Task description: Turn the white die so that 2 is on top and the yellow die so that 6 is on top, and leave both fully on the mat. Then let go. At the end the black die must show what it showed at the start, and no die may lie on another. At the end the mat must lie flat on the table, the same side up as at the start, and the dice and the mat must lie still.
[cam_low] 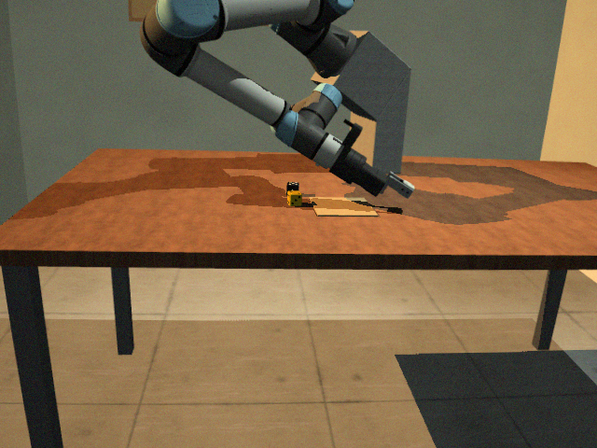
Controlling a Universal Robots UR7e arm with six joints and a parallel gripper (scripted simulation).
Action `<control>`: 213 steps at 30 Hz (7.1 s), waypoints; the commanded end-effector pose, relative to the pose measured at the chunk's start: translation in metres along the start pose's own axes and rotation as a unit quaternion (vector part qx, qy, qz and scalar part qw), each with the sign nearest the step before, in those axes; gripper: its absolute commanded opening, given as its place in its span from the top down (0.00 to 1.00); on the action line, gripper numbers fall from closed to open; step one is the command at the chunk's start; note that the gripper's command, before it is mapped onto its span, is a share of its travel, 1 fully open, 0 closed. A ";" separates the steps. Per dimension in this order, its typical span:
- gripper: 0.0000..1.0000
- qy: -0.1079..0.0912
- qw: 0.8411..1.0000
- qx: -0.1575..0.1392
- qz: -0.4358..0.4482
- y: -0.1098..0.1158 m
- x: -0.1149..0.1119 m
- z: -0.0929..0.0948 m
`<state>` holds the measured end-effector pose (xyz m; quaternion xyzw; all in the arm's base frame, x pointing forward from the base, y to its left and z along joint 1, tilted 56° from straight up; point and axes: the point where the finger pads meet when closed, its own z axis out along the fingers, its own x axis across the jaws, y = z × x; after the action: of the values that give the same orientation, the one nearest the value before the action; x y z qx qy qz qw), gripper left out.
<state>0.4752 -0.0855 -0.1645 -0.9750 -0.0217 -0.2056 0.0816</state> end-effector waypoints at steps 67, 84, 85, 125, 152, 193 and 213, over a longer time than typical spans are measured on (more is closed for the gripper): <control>0.43 0.000 1.000 0.000 0.000 0.025 0.000 0.013; 0.43 0.000 1.000 0.000 0.000 0.026 0.000 0.014; 0.43 0.000 1.000 0.000 0.000 0.026 0.000 0.014; 0.13 0.000 1.000 0.000 0.000 0.026 0.000 0.014; 0.13 0.000 1.000 0.000 0.000 0.026 0.000 0.014; 0.13 0.000 1.000 0.000 0.000 0.026 0.000 -0.036; 0.13 0.000 1.000 0.000 0.000 -0.020 0.000 -0.060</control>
<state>0.4524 -0.0843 -0.1126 -0.9750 -0.0218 -0.2056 0.0818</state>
